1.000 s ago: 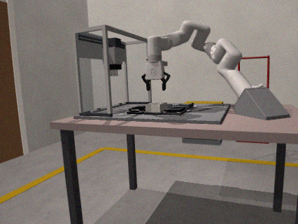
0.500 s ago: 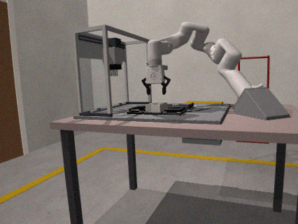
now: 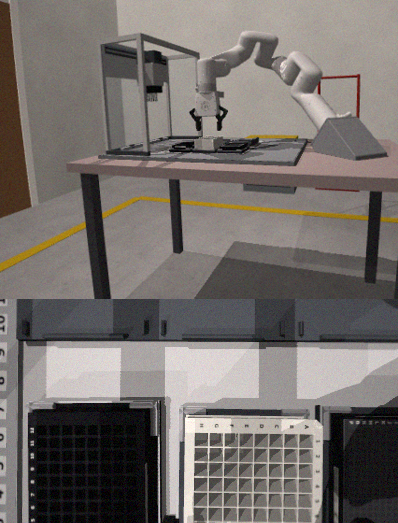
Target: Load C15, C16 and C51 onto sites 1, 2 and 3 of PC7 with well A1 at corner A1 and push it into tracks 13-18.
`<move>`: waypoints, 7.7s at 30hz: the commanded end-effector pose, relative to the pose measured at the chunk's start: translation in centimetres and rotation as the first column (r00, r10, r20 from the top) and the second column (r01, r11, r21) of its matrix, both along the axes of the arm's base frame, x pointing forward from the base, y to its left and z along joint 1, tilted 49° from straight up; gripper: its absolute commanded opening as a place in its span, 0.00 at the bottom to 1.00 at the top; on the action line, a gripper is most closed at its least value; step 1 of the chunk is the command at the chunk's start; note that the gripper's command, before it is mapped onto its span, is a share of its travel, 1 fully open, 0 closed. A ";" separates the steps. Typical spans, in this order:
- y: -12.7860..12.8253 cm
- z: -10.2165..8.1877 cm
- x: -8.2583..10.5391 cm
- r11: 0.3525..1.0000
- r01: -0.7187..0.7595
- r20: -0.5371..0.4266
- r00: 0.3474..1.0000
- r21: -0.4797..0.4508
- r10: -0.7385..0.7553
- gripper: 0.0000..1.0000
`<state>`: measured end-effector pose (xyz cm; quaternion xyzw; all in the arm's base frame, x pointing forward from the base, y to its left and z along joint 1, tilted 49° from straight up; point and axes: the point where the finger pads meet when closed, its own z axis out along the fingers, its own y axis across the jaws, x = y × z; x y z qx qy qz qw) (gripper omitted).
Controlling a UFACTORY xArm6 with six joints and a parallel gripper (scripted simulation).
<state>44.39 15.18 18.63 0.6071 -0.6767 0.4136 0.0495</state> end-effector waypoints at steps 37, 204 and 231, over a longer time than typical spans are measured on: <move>-1.0 -1.1 0.8 1.000 -0.002 0.002 1.000 0.002 0.002 1.00; -1.6 -1.8 1.3 1.000 -0.002 0.002 1.000 0.002 0.002 0.00; 0.9 1.0 -0.6 1.000 -0.002 0.002 1.000 0.002 0.002 0.00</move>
